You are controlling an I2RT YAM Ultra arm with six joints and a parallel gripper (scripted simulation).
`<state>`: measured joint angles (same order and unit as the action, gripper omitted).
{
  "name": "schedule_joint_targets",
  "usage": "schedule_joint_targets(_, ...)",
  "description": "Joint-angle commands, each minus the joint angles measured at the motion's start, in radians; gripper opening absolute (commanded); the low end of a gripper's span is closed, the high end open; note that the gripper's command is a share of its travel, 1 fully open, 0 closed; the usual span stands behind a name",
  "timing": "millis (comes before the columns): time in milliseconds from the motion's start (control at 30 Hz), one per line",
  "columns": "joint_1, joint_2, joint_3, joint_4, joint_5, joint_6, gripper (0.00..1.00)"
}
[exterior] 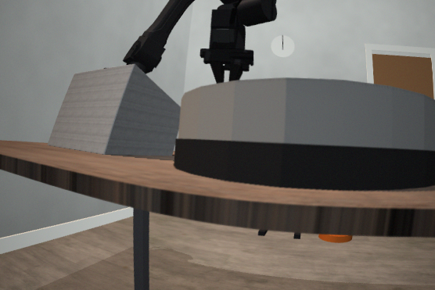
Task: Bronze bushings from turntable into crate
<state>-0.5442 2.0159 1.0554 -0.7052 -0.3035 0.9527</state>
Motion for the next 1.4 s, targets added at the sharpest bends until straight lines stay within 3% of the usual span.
schedule_joint_targets(0,-0.001,-0.028,0.017,-0.015,0.003,0.008,0.13)
schedule_joint_targets(1367,0.007,-0.031,-0.014,-0.015,0.002,0.010,0.13)
